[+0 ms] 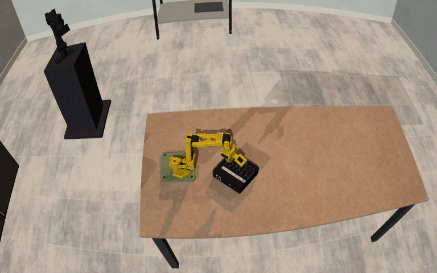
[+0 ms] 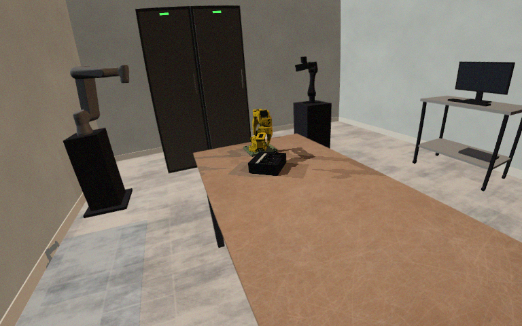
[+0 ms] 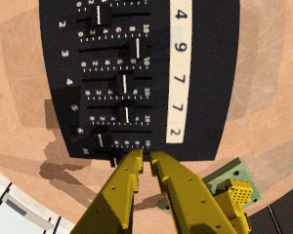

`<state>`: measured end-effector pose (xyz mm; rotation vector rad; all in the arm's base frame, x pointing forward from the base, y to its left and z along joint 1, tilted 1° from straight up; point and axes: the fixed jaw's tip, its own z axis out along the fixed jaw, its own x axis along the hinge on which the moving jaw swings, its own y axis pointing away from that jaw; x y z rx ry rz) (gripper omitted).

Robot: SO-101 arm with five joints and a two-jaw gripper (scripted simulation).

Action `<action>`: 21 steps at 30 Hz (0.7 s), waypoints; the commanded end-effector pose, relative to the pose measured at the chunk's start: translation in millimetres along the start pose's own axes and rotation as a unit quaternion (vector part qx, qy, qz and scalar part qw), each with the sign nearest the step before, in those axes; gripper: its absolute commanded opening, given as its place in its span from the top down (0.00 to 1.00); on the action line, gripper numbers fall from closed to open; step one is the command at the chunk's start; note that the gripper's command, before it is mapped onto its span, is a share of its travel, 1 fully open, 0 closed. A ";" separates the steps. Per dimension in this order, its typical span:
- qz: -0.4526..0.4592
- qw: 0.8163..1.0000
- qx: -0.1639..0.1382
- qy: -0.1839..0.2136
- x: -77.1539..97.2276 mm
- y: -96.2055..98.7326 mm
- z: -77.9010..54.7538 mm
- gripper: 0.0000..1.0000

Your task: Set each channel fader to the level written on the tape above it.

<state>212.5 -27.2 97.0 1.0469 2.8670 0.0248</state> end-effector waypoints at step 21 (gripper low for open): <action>-0.028 1.000 -0.001 0.001 3.9 0.4 -1.1 1.00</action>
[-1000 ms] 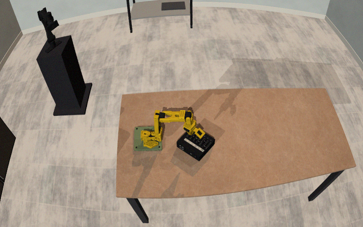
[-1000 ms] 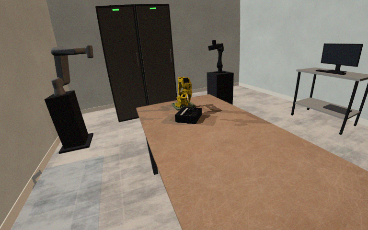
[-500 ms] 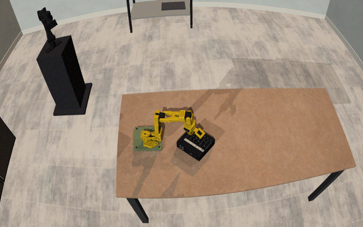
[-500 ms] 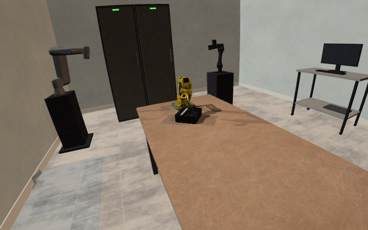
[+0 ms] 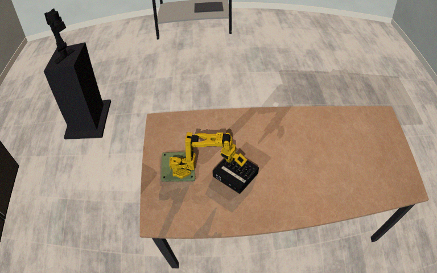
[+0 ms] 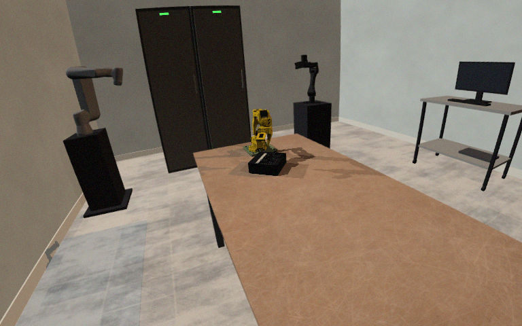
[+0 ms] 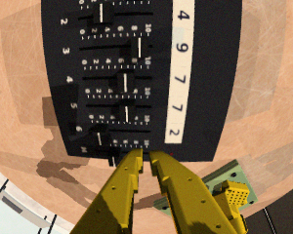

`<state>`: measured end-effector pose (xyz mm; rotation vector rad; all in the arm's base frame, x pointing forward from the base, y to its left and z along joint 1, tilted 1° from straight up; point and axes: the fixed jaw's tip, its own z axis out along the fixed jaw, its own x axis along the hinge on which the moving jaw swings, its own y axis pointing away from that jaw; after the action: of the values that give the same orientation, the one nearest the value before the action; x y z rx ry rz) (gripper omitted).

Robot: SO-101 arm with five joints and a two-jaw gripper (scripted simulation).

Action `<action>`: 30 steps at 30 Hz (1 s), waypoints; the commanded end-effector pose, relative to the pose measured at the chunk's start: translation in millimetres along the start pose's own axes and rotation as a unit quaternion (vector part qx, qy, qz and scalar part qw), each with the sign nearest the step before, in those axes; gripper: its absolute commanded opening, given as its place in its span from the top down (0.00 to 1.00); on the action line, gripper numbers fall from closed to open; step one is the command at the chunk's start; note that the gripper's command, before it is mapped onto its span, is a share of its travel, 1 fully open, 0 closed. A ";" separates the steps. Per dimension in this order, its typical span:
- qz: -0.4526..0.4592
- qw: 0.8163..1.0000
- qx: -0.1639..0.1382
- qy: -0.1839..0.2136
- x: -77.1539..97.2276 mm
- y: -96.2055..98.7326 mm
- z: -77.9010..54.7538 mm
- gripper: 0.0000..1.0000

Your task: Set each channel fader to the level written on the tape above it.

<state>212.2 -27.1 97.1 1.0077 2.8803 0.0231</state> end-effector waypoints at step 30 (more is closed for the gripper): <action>-0.243 0.970 -0.006 -0.001 18.7 14.5 -2.8 1.00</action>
<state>209.5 -8.8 98.2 0.3937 3.0204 0.0059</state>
